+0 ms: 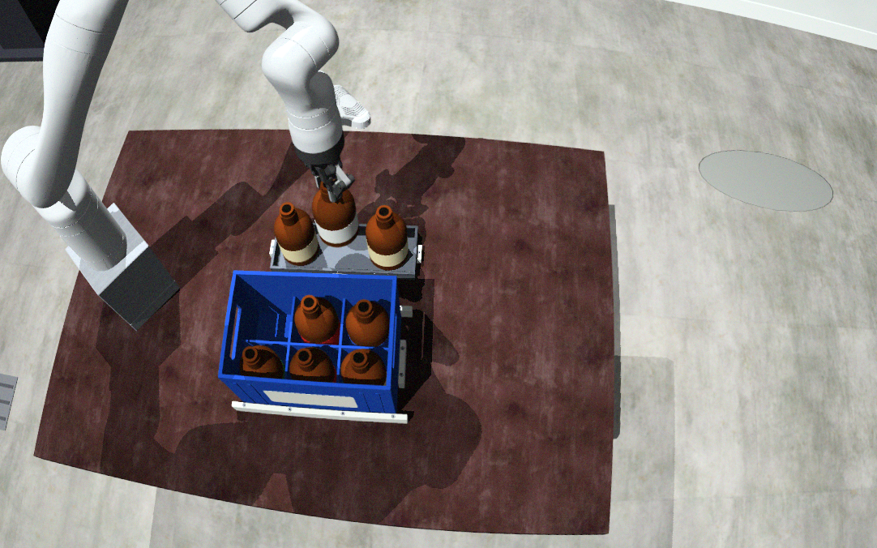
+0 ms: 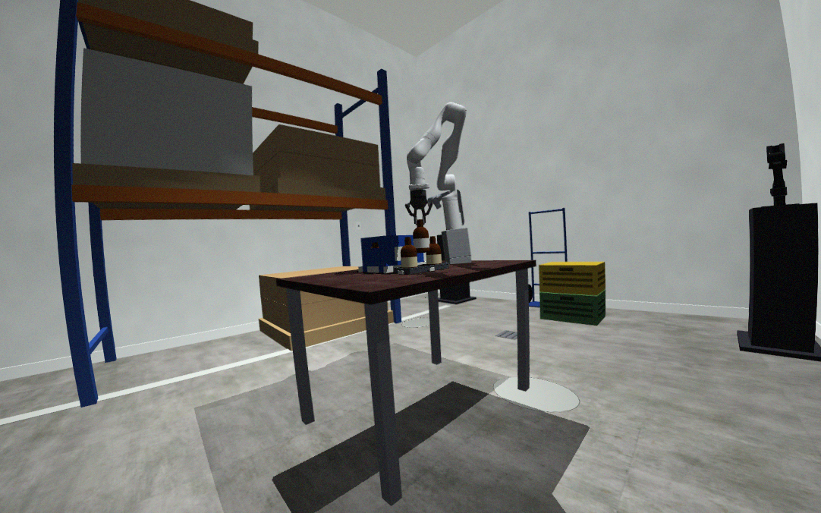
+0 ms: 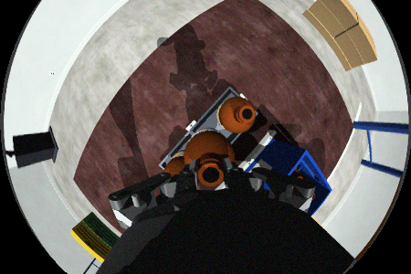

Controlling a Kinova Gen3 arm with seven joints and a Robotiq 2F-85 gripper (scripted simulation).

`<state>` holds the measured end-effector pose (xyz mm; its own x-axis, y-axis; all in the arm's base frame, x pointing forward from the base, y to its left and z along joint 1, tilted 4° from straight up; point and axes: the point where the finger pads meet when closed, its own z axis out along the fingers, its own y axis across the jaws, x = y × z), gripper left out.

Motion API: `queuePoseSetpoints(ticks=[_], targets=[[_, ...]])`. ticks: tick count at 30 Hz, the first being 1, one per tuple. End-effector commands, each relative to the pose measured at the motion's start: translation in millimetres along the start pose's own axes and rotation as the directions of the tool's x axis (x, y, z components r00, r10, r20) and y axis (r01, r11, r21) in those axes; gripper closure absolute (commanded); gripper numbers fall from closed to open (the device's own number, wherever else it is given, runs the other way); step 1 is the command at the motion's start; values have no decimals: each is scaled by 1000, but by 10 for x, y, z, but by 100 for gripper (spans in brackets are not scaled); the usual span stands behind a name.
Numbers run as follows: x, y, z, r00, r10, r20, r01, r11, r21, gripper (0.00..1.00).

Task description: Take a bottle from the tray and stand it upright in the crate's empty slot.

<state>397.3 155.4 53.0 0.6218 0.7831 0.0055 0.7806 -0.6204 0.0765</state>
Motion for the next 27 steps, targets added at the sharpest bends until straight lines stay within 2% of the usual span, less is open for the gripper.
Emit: queuePoseSetpoints(ticks=[1, 27], targets=[[4, 2, -6, 1000, 0, -2, 0, 1000, 0, 100], [4, 2, -35, 1000, 0, -2, 0, 1000, 0, 100]])
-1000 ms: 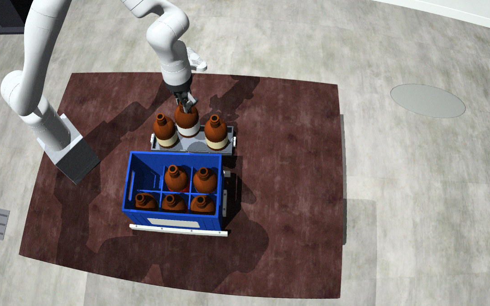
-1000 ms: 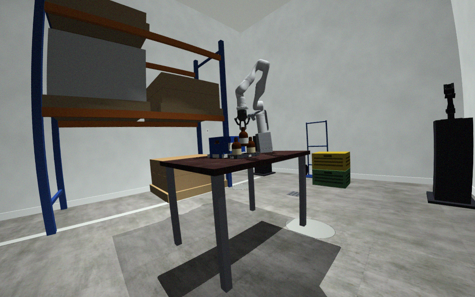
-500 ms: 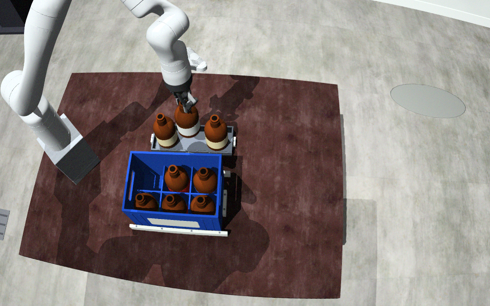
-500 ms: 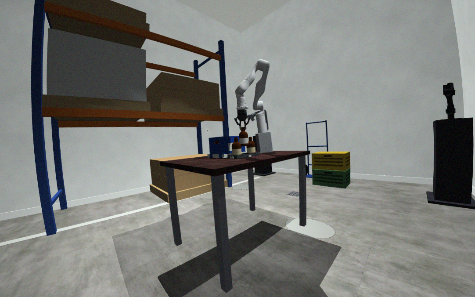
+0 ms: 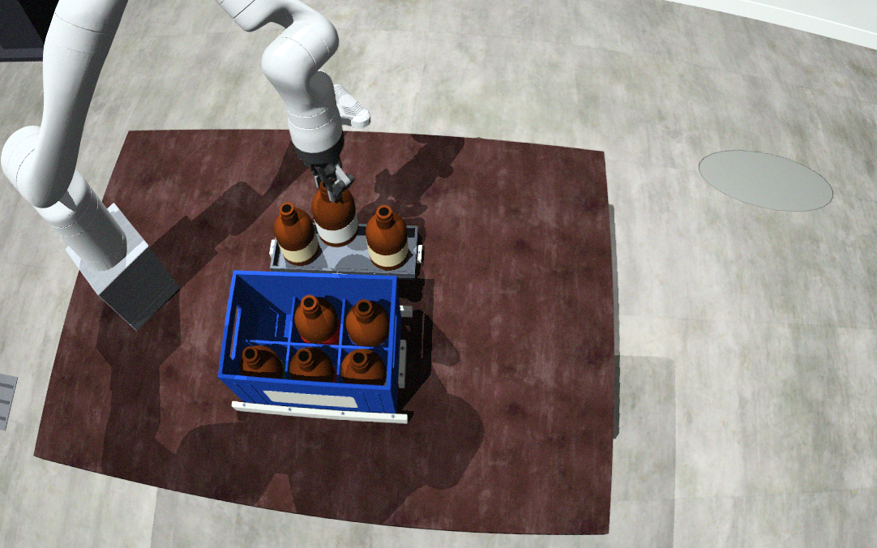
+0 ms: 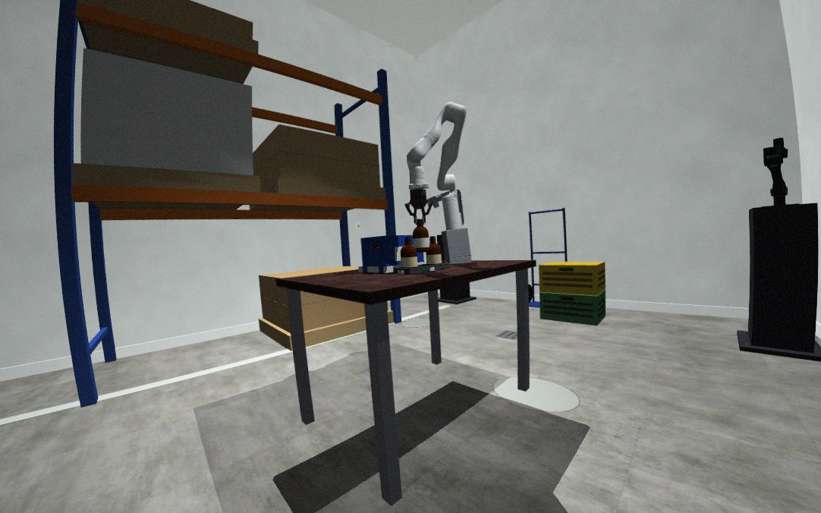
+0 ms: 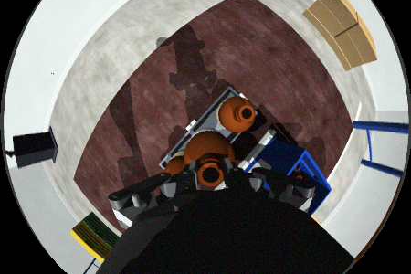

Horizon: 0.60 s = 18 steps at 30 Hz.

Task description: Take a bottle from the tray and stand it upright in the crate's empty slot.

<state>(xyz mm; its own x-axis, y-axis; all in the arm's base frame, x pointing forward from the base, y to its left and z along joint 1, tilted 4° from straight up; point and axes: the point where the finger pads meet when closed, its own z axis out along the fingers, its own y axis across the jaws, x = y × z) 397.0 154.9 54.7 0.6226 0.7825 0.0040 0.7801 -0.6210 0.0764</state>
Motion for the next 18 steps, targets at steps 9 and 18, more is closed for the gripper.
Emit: queuePoseSetpoints(ticks=[9, 18], targets=[[10, 0, -73, 1000, -1, -3, 1, 1000, 0, 100], [10, 0, -176, 1000, -1, -3, 1, 1000, 0, 100]])
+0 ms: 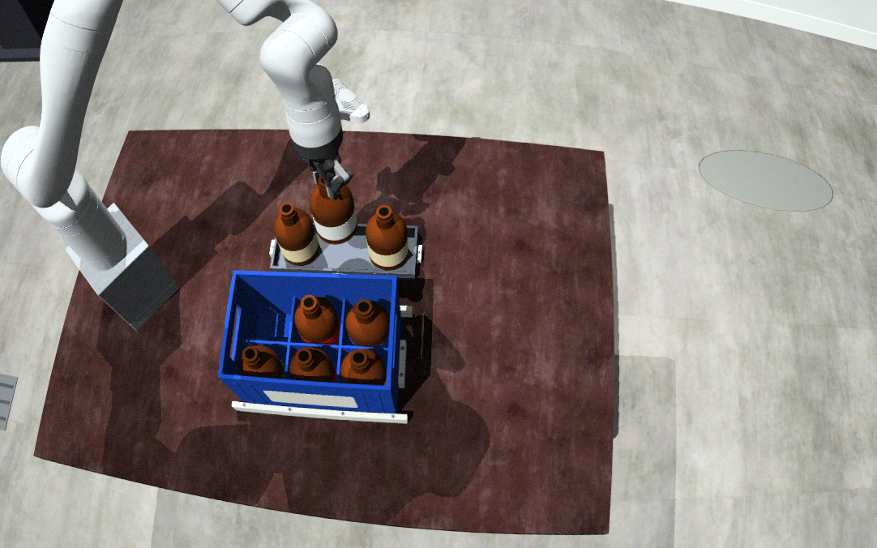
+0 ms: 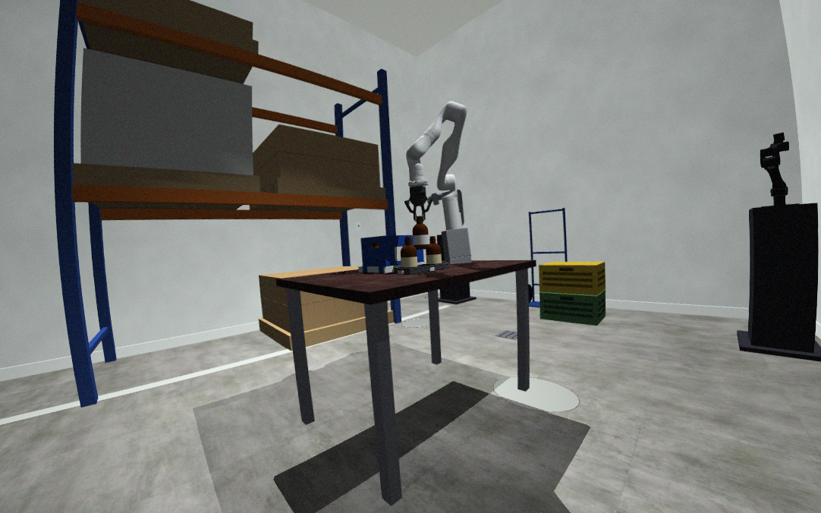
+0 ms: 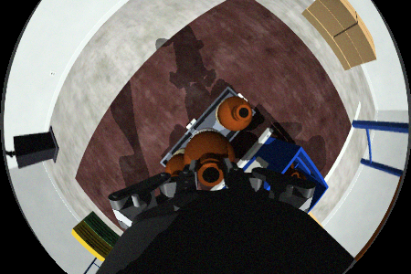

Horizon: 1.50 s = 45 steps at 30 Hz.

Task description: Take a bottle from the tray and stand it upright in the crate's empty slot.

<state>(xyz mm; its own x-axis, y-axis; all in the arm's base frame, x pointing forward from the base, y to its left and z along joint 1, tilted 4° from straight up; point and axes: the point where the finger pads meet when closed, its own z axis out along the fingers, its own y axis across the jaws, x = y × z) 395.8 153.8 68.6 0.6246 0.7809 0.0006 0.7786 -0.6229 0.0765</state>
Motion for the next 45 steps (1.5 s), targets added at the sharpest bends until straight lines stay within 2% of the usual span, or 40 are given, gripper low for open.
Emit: queuePoseSetpoints(ticks=[1, 22, 45], targets=[[24, -8, -50, 1000, -3, -7, 3, 1000, 0, 100], [23, -8, -231, 1000, -3, -7, 3, 1000, 0, 100], [23, -8, -249, 1000, -3, -7, 3, 1000, 0, 100]])
